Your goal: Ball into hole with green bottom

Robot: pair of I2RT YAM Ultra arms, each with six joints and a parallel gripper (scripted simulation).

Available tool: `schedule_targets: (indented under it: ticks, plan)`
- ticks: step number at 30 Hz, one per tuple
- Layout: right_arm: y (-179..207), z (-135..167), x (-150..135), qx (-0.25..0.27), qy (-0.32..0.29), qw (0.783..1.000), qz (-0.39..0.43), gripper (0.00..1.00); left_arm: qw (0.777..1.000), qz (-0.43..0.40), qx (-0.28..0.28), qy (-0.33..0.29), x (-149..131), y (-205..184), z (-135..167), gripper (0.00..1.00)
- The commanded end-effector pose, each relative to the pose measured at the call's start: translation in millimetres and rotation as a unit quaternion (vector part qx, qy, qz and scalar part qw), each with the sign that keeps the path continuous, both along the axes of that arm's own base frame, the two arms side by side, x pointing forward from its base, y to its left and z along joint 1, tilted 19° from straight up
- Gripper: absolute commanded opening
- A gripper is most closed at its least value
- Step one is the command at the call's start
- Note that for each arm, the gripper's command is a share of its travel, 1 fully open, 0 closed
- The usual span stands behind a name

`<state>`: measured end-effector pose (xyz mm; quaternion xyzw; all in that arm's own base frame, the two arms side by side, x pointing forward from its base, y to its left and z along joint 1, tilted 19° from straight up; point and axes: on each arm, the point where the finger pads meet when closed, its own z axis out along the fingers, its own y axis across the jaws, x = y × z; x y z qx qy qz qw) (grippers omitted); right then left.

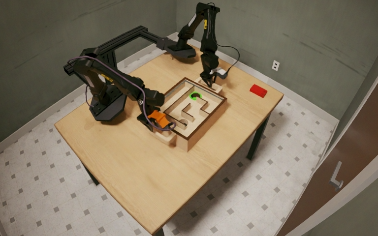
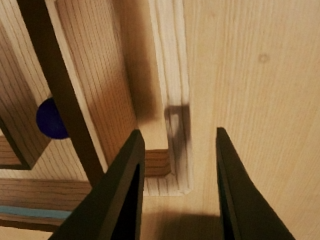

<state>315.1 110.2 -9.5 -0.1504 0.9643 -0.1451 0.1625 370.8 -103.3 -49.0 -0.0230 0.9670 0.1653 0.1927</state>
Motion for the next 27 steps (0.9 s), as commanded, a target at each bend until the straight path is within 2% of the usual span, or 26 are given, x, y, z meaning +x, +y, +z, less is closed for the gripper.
schedule_targets:
  ticks: [1,3,4,6,13,14,17,21,22,23,27]
  plan:
    - [-6,-17,-6,-0.006,0.014,1.0,0.004,0.36,0.999,-0.015,-0.011,-0.028,12,-15,16,0.36]
    - [-6,-17,-6,-0.006,0.014,1.0,0.004,0.36,0.999,-0.015,-0.011,-0.028,12,-15,16,0.36]
    - [10,1,13,0.008,-0.017,1.0,0.012,0.36,0.999,-0.015,-0.011,-0.028,12,-15,16,0.36]
    - [6,-1,24,0.014,-0.022,1.0,0.001,0.36,0.999,-0.015,-0.011,-0.028,12,-15,16,0.36]
    - [-12,-33,-2,-0.008,0.015,1.0,0.003,0.36,0.999,-0.015,-0.011,-0.028,12,-15,16,0.36]
    - [-5,-26,12,0.001,0.0,1.0,0.003,0.36,0.999,-0.015,-0.011,-0.028,12,-15,16,0.36]
    - [-11,-36,3,-0.004,0.012,1.0,0.004,0.36,0.999,-0.015,-0.011,-0.028,12,-15,16,0.36]
    - [-2,-30,15,0.001,-0.007,1.0,0.01,0.36,0.999,-0.015,-0.011,-0.028,12,-15,16,0.36]
    - [-13,-41,5,-0.008,0.011,1.0,0.003,0.36,0.999,-0.015,-0.011,-0.028,12,-15,16,0.36]
    - [-11,-39,12,-0.003,0.004,1.0,0.001,0.36,0.999,-0.015,-0.011,-0.028,12,-15,16,0.36]
    - [-15,-50,6,-0.006,0.015,1.0,0.004,0.36,0.999,-0.015,-0.011,-0.028,12,-15,16,0.36]
